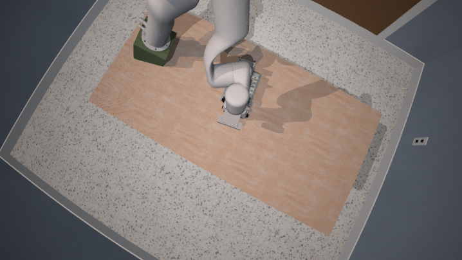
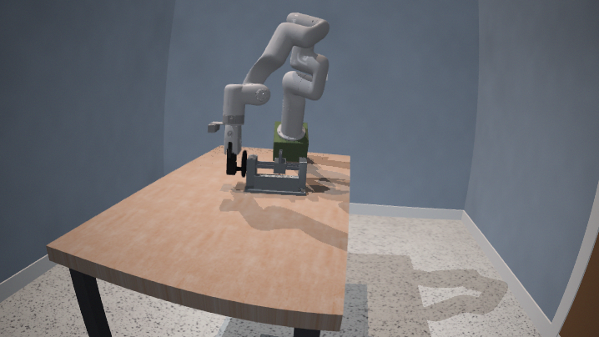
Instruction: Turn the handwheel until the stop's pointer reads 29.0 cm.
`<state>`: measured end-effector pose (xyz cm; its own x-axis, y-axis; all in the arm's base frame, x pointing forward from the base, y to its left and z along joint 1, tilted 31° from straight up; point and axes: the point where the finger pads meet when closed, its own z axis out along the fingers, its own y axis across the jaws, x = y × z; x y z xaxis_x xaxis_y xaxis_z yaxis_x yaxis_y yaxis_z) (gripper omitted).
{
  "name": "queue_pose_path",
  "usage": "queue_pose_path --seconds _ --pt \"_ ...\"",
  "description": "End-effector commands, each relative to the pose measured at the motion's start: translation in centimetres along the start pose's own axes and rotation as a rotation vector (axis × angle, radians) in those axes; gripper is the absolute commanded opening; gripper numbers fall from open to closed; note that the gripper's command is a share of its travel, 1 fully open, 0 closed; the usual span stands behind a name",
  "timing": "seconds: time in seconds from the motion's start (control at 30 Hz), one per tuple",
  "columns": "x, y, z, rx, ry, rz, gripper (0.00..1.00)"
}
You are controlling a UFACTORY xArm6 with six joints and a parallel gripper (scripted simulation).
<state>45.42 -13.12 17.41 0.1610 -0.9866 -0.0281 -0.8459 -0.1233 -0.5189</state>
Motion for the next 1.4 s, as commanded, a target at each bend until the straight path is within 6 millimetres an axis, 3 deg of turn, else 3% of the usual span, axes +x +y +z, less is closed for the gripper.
queue_pose_path --seconds 0.0,0.8,1.37 --pt "0.1 -0.2 -1.1 -0.001 0.002 0.001 0.06" --pt "0.1 1.7 -4.2 -0.001 0.002 0.001 0.06" --pt "0.1 4.4 -4.3 -0.001 0.002 0.001 0.06"
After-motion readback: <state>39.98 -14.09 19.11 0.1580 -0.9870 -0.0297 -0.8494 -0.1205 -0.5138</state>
